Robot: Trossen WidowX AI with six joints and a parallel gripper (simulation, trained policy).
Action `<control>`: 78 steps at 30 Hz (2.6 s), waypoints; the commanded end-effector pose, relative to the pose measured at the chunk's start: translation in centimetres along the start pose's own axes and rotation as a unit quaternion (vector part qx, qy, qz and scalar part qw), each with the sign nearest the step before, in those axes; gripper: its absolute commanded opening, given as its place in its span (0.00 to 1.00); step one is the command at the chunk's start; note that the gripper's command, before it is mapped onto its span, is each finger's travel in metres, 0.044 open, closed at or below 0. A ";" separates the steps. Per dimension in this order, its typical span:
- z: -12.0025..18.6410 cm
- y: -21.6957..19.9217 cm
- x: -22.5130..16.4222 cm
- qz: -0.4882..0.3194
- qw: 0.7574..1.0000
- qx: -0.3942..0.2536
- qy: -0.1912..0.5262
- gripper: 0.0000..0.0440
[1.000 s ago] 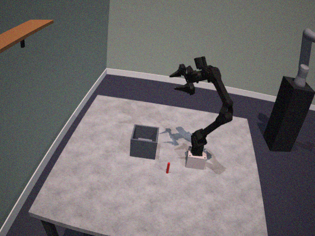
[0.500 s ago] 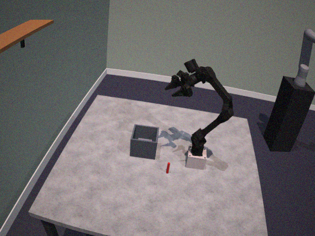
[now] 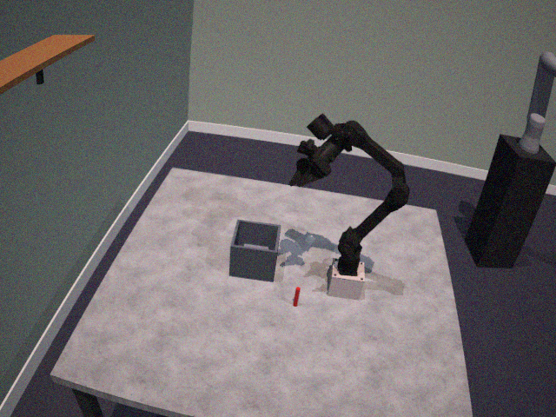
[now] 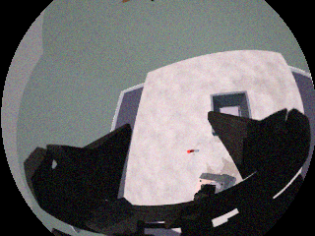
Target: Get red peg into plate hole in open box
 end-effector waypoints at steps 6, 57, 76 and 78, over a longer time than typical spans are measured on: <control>-3.1 0.1 -0.9 -0.113 0.990 0.003 0.084 1.00; -18.2 1.8 -11.7 -0.535 0.703 -0.347 0.314 0.99; -22.4 0.3 -16.5 -0.548 0.661 -0.435 0.270 0.94; -22.9 0.0 -17.0 -0.548 0.661 -0.439 0.265 0.93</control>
Point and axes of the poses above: the point midway between the two fingers, 35 mm back from their tips, its own z axis back along the fingers, its own y axis across the jaws, x = y × z, the point moved 9 cm from there along z, back along the fingers, and after that the axes turned 8 degrees about z, right-handed, at the moved point
